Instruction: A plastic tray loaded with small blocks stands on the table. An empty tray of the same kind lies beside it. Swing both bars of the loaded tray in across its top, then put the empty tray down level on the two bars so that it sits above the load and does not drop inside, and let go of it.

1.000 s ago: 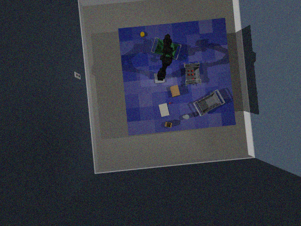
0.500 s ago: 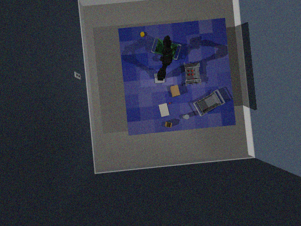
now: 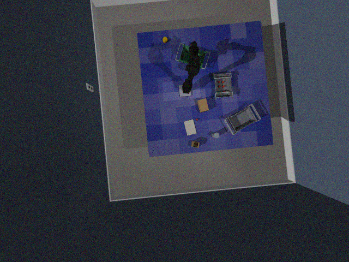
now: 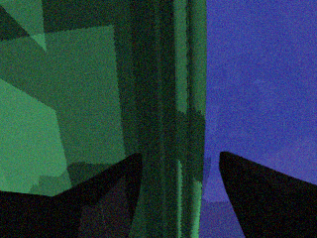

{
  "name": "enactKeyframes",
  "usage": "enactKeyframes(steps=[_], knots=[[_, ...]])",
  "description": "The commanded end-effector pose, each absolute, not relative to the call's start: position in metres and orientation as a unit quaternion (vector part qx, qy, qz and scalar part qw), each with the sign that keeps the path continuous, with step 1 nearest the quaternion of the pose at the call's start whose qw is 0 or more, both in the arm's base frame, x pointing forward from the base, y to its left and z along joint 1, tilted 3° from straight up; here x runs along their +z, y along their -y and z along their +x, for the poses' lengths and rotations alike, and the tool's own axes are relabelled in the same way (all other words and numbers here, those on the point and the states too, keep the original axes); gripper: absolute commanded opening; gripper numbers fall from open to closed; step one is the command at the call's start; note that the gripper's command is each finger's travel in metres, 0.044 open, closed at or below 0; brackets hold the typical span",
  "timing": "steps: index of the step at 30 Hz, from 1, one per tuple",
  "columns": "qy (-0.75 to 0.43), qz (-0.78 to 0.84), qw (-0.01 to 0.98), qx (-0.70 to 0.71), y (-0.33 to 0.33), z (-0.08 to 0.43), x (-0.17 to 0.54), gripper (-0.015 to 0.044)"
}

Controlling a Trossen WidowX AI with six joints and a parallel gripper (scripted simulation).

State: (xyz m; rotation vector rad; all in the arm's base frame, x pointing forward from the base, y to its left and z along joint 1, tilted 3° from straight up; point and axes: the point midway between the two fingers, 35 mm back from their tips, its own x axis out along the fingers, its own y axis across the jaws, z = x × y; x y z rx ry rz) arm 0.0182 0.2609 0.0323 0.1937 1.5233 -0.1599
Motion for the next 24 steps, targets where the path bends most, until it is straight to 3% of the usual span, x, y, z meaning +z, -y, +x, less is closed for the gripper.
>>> enactKeyframes(steps=[1,24], knots=[[-0.687,0.085,0.718,-0.071,-0.2603,0.0187,0.0319,0.0181],[-0.687,0.085,0.718,-0.071,-0.2603,0.0187,0.0319,0.0028]])
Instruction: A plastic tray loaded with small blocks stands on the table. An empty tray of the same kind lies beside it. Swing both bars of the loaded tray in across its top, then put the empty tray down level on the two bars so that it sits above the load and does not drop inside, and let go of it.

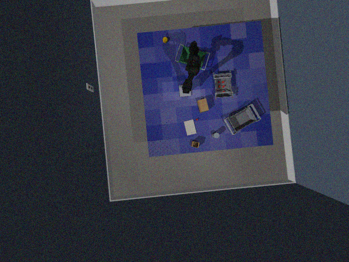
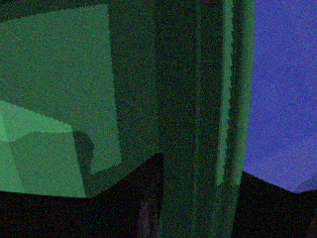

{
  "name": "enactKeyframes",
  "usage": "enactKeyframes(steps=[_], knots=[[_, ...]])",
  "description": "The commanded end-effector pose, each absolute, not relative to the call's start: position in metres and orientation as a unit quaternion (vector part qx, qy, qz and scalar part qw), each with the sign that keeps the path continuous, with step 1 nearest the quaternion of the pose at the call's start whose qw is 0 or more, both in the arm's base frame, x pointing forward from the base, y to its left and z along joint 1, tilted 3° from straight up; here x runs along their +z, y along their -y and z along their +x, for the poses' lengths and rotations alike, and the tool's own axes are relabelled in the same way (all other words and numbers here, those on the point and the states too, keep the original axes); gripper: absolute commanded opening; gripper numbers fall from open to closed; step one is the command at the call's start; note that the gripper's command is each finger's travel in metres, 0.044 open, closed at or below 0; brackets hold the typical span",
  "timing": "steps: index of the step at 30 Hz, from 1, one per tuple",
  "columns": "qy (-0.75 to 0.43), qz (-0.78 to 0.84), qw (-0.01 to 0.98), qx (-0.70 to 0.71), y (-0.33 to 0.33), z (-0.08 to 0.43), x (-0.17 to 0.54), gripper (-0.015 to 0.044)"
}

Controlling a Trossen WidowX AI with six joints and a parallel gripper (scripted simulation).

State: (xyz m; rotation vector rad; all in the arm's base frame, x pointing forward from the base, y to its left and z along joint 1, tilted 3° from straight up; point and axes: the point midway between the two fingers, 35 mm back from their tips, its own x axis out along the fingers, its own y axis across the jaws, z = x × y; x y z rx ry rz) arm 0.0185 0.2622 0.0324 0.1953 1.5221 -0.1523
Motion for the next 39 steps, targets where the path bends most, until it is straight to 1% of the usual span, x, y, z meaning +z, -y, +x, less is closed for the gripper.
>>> enactKeyframes(steps=[1,5,17,28,39], knots=[[-0.687,0.085,0.718,-0.071,-0.260,0.019,0.033,0.0021],[-0.687,0.085,0.718,-0.071,-0.262,0.018,0.044,0.0000],[-0.687,0.085,0.718,-0.071,-0.260,0.015,0.108,0.0000],[-0.687,0.085,0.718,-0.071,-0.262,0.015,0.115,0.0000],[-0.688,0.086,0.718,-0.070,-0.291,0.016,0.141,0.0000]])
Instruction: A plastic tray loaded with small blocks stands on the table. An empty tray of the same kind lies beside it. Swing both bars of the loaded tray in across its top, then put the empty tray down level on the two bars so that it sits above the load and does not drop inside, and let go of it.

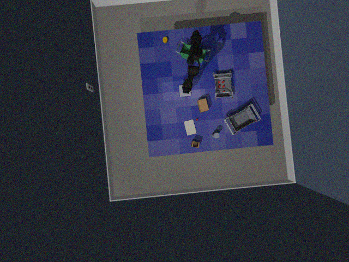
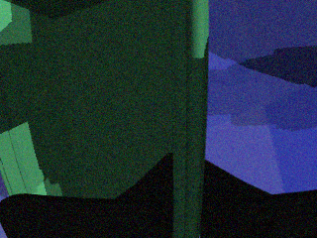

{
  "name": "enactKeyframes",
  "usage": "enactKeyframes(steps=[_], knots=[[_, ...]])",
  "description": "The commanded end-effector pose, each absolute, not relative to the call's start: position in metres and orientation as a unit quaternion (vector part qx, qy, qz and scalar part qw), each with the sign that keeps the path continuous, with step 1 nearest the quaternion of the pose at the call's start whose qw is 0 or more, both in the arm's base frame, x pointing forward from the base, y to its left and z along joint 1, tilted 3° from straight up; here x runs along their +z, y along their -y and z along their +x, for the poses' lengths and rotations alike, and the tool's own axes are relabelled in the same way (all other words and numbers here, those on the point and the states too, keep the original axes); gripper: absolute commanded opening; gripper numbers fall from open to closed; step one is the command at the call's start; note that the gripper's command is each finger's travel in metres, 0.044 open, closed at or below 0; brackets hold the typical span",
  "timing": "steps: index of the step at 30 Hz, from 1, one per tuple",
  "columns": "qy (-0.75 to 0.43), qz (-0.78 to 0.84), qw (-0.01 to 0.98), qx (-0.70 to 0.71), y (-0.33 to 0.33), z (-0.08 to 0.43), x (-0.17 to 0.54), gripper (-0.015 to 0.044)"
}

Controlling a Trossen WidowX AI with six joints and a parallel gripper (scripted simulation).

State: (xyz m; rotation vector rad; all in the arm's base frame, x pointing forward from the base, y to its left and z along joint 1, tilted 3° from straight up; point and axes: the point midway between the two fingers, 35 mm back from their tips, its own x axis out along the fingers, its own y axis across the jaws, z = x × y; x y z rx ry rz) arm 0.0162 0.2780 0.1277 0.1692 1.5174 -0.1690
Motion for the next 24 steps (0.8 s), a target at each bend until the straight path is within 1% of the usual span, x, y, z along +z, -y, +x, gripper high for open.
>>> enactKeyframes(steps=[1,17,24], knots=[[-0.688,0.086,0.718,-0.070,-0.293,0.016,0.144,0.0000],[-0.688,0.088,0.717,-0.069,-0.330,0.018,0.179,0.0000],[-0.688,0.088,0.717,-0.069,-0.332,0.018,0.181,0.0000]])
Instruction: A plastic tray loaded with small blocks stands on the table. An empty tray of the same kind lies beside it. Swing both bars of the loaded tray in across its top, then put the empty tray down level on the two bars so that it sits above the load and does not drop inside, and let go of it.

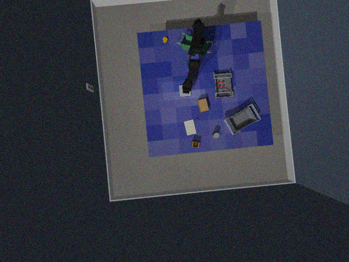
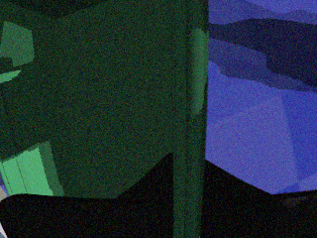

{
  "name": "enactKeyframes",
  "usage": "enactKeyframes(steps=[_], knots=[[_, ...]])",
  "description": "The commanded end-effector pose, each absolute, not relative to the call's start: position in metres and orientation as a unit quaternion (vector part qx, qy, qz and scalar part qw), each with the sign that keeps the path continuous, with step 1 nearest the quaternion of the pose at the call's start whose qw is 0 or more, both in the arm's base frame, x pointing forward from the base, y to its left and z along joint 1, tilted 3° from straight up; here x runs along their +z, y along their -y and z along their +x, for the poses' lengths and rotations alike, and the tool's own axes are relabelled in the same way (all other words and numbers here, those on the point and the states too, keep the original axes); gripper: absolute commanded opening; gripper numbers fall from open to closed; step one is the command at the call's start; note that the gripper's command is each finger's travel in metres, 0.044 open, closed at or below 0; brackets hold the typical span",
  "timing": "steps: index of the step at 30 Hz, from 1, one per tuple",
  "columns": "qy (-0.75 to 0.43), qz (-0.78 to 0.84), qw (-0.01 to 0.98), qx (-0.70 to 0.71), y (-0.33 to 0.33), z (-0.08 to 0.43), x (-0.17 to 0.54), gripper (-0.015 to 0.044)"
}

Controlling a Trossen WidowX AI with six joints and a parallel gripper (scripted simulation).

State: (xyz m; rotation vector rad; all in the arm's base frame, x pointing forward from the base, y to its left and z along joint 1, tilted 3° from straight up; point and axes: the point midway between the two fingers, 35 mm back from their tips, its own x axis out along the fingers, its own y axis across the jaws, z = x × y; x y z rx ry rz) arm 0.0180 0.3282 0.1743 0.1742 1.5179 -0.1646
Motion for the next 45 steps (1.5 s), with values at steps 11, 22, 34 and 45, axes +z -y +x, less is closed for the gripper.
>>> enactKeyframes(steps=[11,22,34,45], knots=[[-0.688,0.088,0.717,-0.069,-0.332,0.018,0.181,0.0000],[-0.688,0.088,0.717,-0.070,-0.332,0.018,0.181,0.0000],[-0.682,0.131,0.711,-0.110,-0.325,0.063,0.186,0.0000],[-0.673,0.172,0.703,-0.149,-0.313,0.104,0.190,0.0000]])
